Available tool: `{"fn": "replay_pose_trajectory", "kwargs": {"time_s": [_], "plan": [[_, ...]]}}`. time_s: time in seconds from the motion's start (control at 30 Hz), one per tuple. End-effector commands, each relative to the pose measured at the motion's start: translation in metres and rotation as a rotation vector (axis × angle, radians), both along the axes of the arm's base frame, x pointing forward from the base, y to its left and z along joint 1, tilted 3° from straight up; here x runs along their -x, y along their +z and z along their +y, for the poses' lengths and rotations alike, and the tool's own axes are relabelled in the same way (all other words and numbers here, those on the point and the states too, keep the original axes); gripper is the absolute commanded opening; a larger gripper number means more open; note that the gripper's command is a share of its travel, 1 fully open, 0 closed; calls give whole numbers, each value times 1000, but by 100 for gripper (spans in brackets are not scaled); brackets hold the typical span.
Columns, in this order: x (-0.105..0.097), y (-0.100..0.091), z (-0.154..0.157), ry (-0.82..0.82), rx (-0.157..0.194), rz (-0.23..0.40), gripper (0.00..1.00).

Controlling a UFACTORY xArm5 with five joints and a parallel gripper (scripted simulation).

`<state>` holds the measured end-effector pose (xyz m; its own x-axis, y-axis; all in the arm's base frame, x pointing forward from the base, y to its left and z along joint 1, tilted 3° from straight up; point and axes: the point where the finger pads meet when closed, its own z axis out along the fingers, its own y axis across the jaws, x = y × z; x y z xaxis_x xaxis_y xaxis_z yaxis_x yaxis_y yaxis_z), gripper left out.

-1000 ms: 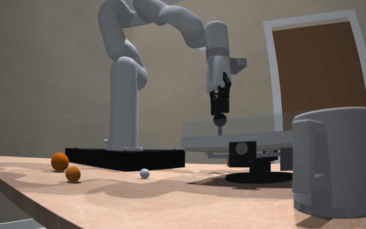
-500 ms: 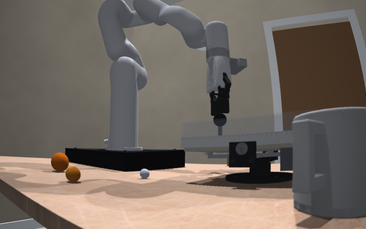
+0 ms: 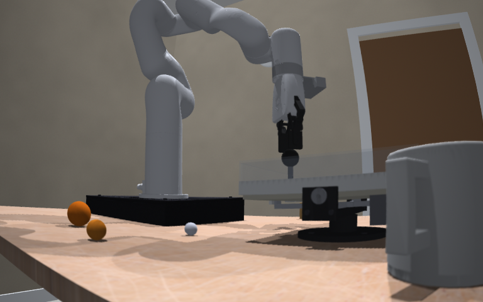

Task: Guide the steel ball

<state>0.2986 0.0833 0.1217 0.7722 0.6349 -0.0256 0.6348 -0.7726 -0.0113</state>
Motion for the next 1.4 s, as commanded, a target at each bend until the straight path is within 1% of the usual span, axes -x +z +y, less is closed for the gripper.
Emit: {"fn": "replay_pose_trajectory", "kwargs": {"time_s": [0.0, 0.47, 1.37], "plan": [[-1, 1, 0, 0, -1, -3, 62], [-1, -3, 0, 0, -1, -3, 62], [-1, -27, -1, 0, -1, -3, 62]]}}
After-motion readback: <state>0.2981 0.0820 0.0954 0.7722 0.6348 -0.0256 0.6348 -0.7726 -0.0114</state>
